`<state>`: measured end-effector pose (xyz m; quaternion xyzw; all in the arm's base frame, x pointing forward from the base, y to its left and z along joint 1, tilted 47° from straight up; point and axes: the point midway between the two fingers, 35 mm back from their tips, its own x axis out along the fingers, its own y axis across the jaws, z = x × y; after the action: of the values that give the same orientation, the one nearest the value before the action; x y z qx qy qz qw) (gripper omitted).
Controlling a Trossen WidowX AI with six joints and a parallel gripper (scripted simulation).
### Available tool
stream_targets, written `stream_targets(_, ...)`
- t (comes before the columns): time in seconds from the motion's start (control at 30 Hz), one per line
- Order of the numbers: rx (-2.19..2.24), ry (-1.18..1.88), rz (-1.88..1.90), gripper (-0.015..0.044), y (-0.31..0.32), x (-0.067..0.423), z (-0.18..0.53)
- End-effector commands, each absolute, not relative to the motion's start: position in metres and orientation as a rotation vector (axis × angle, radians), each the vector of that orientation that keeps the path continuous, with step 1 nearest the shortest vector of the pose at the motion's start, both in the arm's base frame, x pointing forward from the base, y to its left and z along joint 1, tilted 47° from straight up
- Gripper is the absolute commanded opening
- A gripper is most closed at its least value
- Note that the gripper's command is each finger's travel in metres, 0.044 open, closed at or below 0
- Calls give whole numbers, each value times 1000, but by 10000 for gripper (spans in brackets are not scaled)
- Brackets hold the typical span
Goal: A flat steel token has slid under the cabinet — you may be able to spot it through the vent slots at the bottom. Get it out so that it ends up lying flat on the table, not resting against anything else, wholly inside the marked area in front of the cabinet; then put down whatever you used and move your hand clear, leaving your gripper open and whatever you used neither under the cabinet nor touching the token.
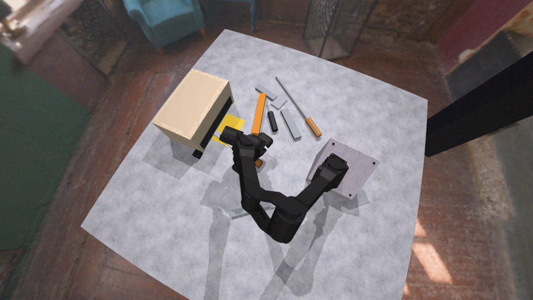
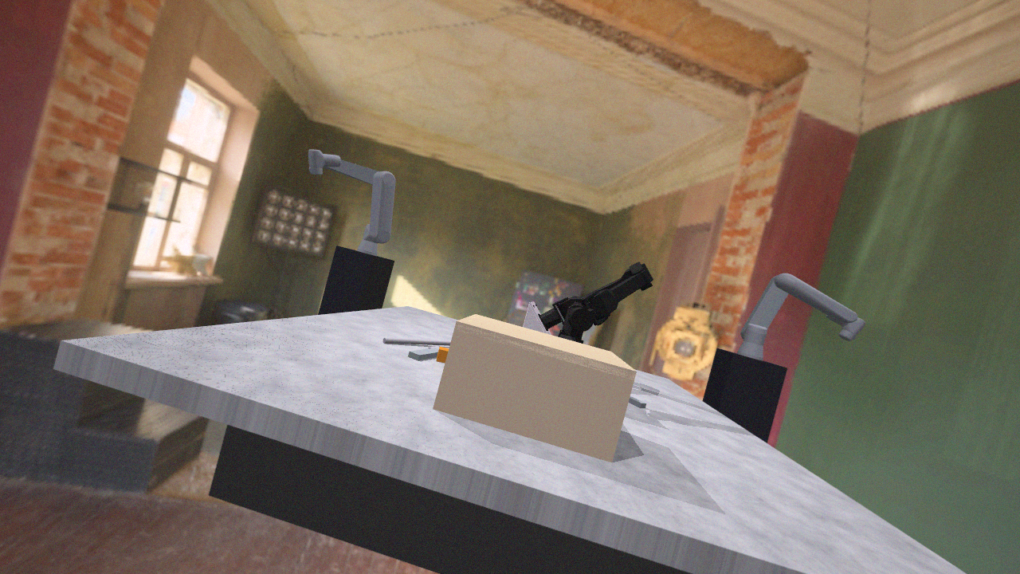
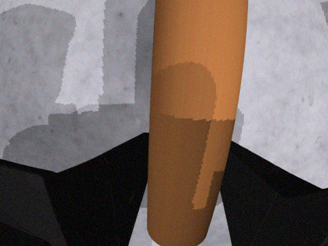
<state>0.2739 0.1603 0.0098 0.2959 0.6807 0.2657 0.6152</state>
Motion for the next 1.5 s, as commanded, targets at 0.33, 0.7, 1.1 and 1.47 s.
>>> stream_targets(0.33, 685, 1577, 608, 0, 161, 254, 11)
stream_targets(0.7, 685, 1578, 608, 0, 162, 241, 13)
stream_targets(1.1, 686, 1579, 607, 0, 163, 227, 16)
stream_targets(1.47, 686, 1580, 607, 0, 163, 214, 18)
